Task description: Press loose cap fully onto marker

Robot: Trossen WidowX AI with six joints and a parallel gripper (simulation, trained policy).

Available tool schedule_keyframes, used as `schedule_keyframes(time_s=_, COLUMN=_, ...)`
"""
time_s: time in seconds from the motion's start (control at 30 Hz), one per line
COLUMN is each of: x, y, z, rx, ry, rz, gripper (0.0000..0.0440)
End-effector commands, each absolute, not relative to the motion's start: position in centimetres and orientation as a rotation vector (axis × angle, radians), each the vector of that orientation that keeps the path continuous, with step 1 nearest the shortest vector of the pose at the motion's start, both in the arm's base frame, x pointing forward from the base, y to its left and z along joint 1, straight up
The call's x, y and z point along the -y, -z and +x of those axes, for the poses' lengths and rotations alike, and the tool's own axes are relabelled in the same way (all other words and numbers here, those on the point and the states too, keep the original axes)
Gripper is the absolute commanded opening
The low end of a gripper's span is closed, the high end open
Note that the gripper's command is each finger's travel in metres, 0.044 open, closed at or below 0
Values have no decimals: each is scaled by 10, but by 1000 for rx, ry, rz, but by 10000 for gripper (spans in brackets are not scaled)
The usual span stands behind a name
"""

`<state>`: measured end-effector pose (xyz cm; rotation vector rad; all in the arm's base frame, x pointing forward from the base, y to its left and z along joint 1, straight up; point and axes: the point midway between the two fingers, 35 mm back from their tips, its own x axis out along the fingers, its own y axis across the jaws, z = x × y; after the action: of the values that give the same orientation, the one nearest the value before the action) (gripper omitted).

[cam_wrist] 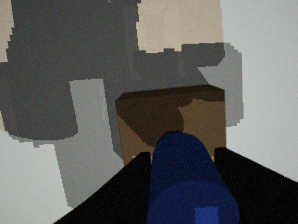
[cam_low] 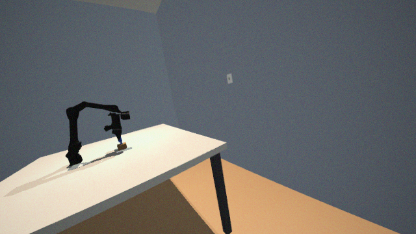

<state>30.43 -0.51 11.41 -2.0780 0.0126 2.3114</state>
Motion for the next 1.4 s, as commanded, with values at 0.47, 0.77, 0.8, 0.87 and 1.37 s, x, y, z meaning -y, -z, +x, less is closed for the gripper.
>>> schedule_keyframes(time_s=0.47, x=5, y=-92, z=301, rx=-12, ry=-2355, rz=-2042, gripper=32)
schedule_keyframes(time_s=0.77, x=8, y=-90, z=299, rx=-26, ry=-2351, rz=-2048, gripper=74)
schedule_keyframes(time_s=0.8, x=8, y=-90, z=299, rx=-28, ry=-2350, rz=-2050, gripper=76)
schedule_keyframes(time_s=0.87, x=9, y=-89, z=299, rx=-32, ry=-2348, rz=-2055, gripper=79)
schedule_keyframes(time_s=1.37, x=13, y=-87, z=299, rx=-53, ry=-2341, rz=-2071, gripper=105)
